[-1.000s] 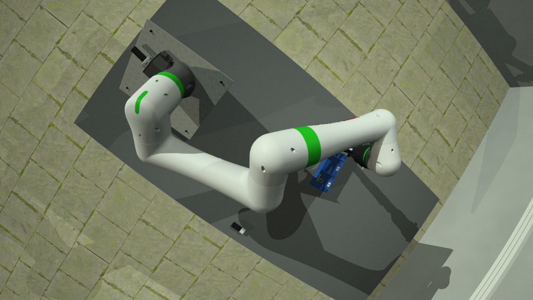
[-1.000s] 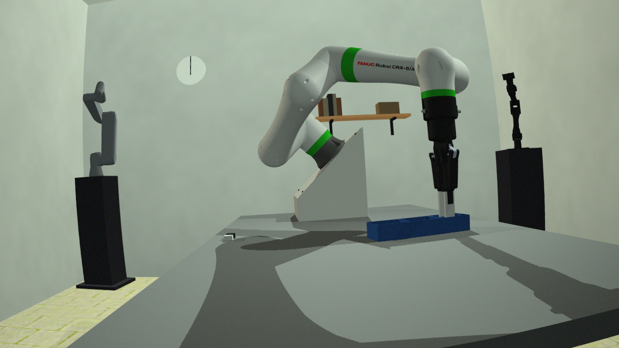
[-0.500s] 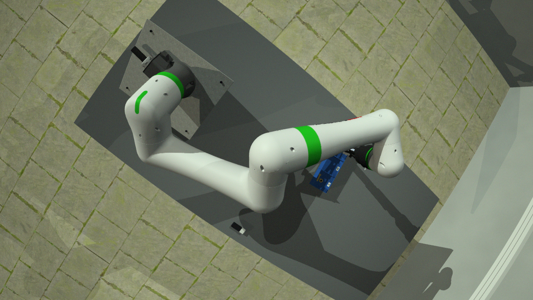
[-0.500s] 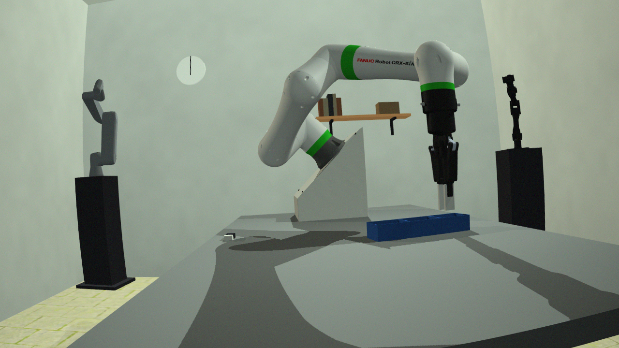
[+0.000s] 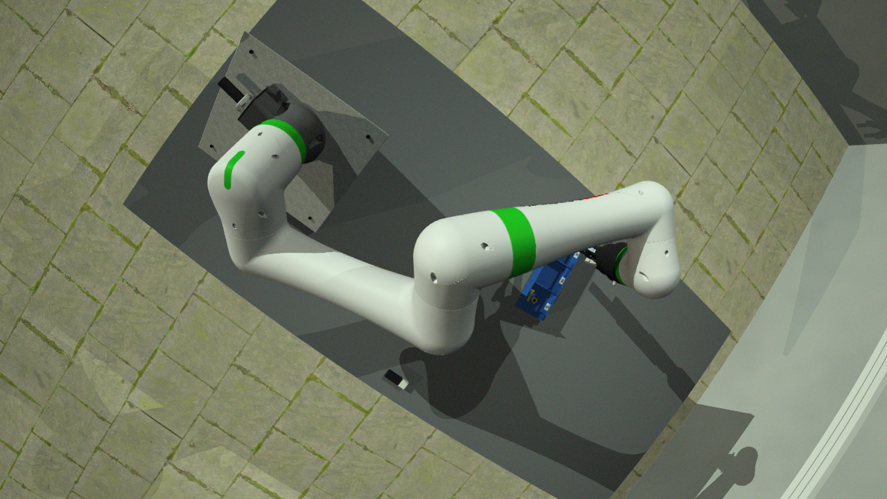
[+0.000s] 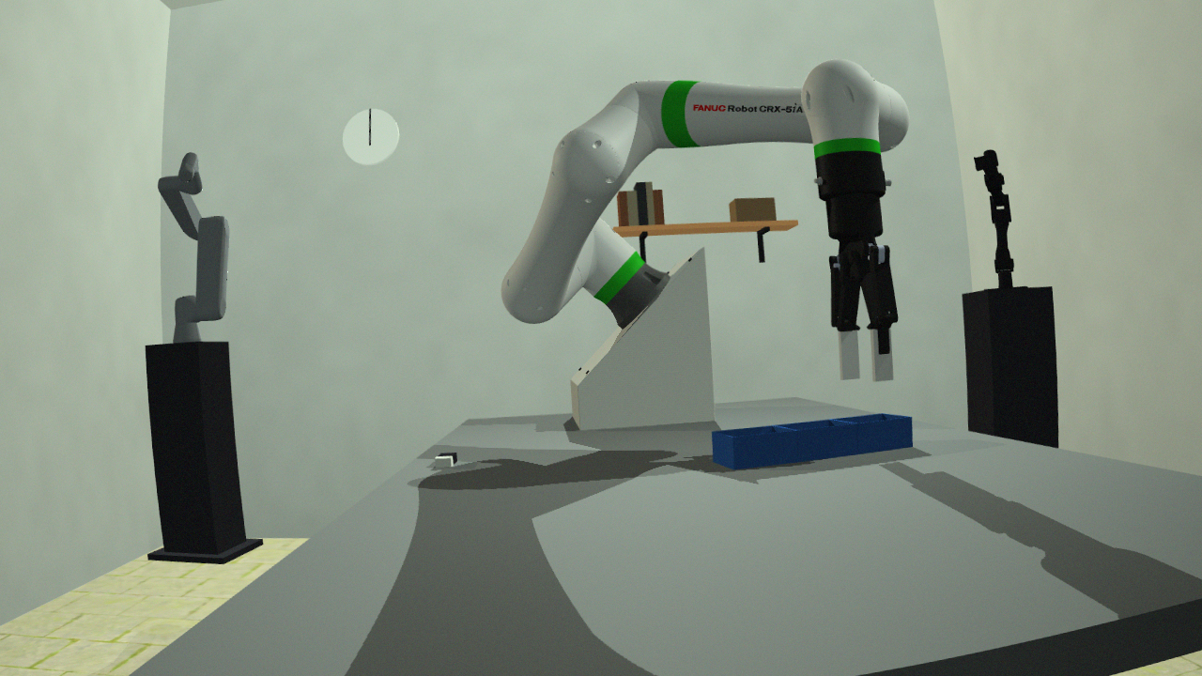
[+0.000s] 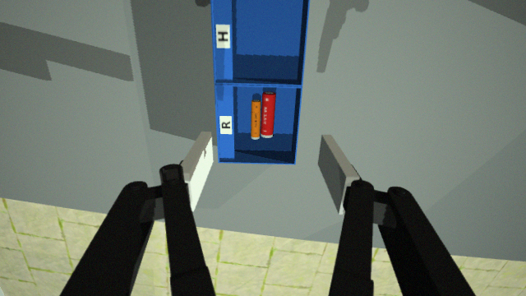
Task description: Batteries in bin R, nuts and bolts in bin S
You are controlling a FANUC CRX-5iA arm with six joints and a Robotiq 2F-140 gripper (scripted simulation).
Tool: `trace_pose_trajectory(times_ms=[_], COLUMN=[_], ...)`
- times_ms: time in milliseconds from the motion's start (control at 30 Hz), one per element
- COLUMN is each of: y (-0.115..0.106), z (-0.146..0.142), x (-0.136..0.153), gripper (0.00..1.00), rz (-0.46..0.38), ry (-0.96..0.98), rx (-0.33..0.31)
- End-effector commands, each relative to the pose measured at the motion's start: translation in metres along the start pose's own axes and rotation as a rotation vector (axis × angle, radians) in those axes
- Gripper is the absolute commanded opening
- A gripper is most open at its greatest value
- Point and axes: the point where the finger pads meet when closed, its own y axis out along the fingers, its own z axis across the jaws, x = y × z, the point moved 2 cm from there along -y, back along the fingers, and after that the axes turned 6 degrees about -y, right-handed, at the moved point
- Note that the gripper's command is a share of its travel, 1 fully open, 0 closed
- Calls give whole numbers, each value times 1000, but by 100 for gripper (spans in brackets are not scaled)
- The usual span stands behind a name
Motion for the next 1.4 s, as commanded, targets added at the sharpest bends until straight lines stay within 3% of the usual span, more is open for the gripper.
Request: trace_pose_trajectory(times_ms=[0, 867, 1367], y=[-8, -104, -105], z=[0, 0, 0], x=[0, 0, 0], gripper=[100, 100, 100], rz=[0, 0, 0], ry=[0, 0, 0], rx=[0, 0, 0])
